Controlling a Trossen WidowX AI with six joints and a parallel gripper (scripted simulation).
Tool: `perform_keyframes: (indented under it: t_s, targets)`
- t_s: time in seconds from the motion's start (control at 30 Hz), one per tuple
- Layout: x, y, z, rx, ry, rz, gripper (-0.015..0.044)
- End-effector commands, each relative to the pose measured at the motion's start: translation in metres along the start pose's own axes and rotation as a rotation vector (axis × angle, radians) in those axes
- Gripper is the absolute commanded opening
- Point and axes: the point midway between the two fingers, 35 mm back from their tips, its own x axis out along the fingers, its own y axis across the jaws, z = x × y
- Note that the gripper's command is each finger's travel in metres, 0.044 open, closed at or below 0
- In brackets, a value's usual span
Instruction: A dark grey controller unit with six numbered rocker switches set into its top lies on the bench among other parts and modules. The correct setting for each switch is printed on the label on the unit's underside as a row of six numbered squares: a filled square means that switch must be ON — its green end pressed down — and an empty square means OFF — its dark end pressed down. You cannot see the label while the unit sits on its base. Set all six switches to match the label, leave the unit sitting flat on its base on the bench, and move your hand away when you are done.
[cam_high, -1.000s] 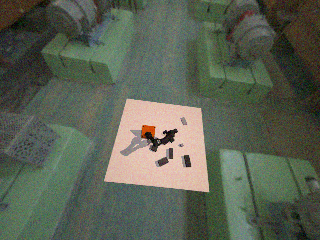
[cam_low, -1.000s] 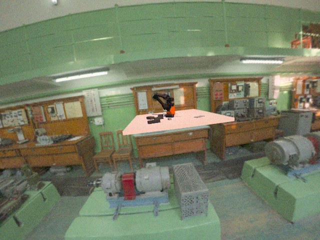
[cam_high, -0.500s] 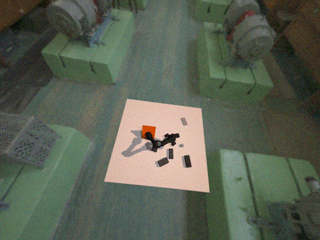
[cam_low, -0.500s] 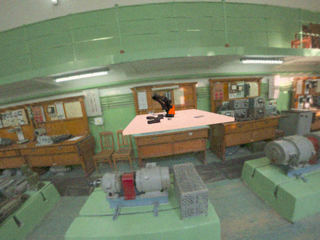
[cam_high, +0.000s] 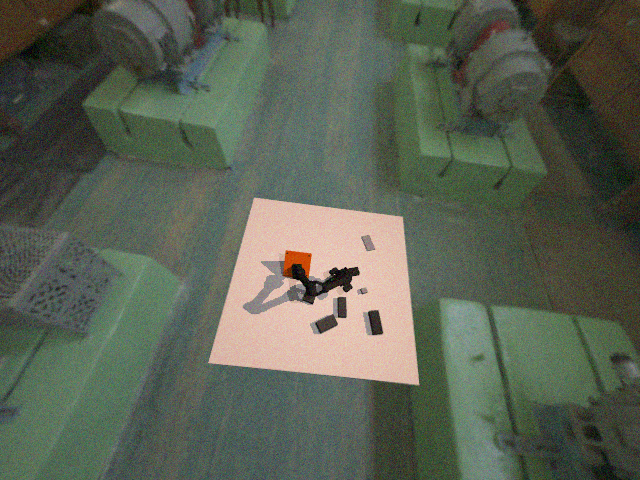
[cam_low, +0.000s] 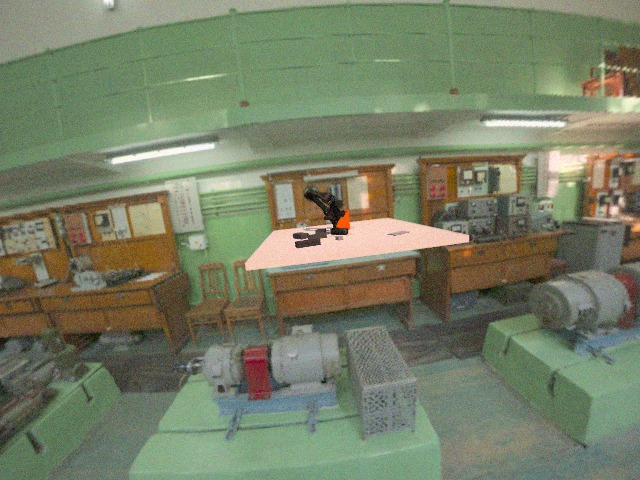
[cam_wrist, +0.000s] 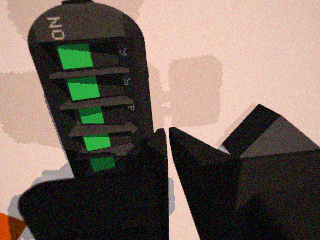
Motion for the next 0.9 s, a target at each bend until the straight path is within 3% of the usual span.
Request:
perform_keyframes:
  t_s: [0.0,0.1,0.3,0.7,0.87]
  targets:
    - [-0.017,0.0,0.001,0.003,-0.003,0.001,0.0079]
    - [-0.047,0.0,0.0,0.003,-0.002,0.001,0.0157]
    - [-0.049,0.0,0.001,0.003,-0.003,0.001,0.0315]
    - [-0.049,0.0,0.001,0.003,-0.003,0.001,0.0]
    - [-0.049,0.0,0.001,0.003,-0.003,0.001,0.0]
